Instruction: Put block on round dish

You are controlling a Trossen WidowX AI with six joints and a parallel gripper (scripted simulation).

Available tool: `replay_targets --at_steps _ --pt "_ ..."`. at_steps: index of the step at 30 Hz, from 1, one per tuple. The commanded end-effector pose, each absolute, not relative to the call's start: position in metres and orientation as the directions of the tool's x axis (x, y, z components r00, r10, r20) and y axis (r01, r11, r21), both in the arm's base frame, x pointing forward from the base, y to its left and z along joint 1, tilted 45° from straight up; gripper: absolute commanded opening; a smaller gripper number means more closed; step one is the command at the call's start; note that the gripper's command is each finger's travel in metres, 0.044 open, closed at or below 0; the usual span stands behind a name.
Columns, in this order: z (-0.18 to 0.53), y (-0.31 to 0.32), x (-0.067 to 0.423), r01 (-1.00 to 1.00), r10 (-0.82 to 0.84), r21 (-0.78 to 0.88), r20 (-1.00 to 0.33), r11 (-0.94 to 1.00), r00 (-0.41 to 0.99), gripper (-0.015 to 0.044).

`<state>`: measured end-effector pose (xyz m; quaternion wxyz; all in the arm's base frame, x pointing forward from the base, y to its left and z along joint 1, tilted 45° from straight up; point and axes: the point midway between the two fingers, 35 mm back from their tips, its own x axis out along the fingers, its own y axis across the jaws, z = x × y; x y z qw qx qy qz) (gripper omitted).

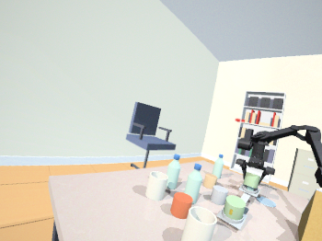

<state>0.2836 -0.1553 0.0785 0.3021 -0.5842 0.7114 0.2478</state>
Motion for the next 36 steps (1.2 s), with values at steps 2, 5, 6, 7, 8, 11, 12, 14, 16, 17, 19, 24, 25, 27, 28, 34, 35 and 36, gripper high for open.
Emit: replay_targets --at_steps 2,5,6,7,8,11,12,14,16,17,19,24,25,27,28,34,35,36 --pt "0.088 -0.150 0.289 -0.981 -0.687 -0.021 -0.717 0.192 -0.119 0.0000" --pt "0.090 -0.148 0.289 -0.981 -0.687 -0.021 -0.717 0.192 -0.119 0.0000" --pt "0.091 -0.147 0.289 -0.981 -0.687 -0.021 -0.717 0.192 -0.119 0.0000" --pt "0.092 -0.146 0.289 -0.981 -0.687 -0.021 -0.717 0.192 -0.119 0.0000" --pt "0.093 -0.145 0.289 -0.981 -0.687 -0.021 -0.717 0.192 -0.119 0.0000" --pt "0.096 -0.142 0.289 -0.981 -0.687 -0.021 -0.716 0.192 -0.119 0.0000" --pt "0.097 -0.142 0.290 -0.981 -0.688 -0.021 -0.716 0.192 -0.119 0.0000" --pt "0.099 -0.140 0.290 -0.981 -0.688 -0.021 -0.716 0.192 -0.119 0.0000" --pt "0.101 -0.138 0.290 -0.981 -0.688 -0.021 -0.716 0.192 -0.119 0.0000" --pt "0.102 -0.137 0.290 -0.981 -0.688 -0.021 -0.716 0.192 -0.119 0.0000" --pt "0.103 -0.135 0.290 -0.981 -0.688 -0.021 -0.716 0.192 -0.120 0.0000" --pt "0.108 -0.131 0.290 -0.981 -0.689 -0.021 -0.715 0.192 -0.120 0.0000" --pt "0.109 -0.130 0.290 -0.981 -0.689 -0.021 -0.715 0.192 -0.120 0.0000" --pt "0.111 -0.128 0.290 -0.981 -0.689 -0.020 -0.715 0.192 -0.120 0.0000" --pt "0.112 -0.127 0.290 -0.981 -0.689 -0.020 -0.715 0.192 -0.120 0.0000" --pt "0.118 -0.122 0.289 -0.981 -0.690 -0.020 -0.714 0.192 -0.120 0.0000" --pt "0.119 -0.121 0.289 -0.981 -0.690 -0.020 -0.713 0.192 -0.120 0.0000" --pt "0.120 -0.120 0.289 -0.981 -0.690 -0.020 -0.713 0.192 -0.120 0.0000"
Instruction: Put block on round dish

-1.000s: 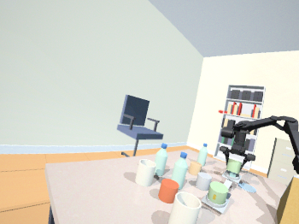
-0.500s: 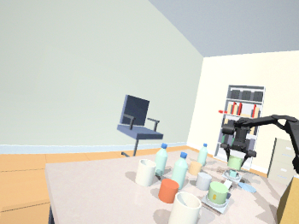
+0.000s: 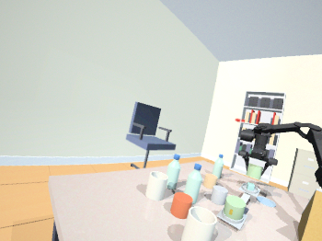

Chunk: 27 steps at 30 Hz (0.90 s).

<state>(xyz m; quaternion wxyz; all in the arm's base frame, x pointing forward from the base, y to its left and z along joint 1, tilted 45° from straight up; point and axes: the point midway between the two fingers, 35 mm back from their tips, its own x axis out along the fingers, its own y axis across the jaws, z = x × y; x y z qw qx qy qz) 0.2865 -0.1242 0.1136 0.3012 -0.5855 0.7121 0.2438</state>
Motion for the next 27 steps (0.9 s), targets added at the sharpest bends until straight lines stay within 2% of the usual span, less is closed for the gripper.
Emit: replay_targets --at_steps 1,27 --pt "0.1207 -0.1195 0.2891 -0.981 -0.691 -0.020 -0.713 0.192 -0.121 0.0000" --pt "0.1245 -0.1149 0.2855 -0.981 -0.690 -0.005 -0.711 0.195 -0.134 0.0000"
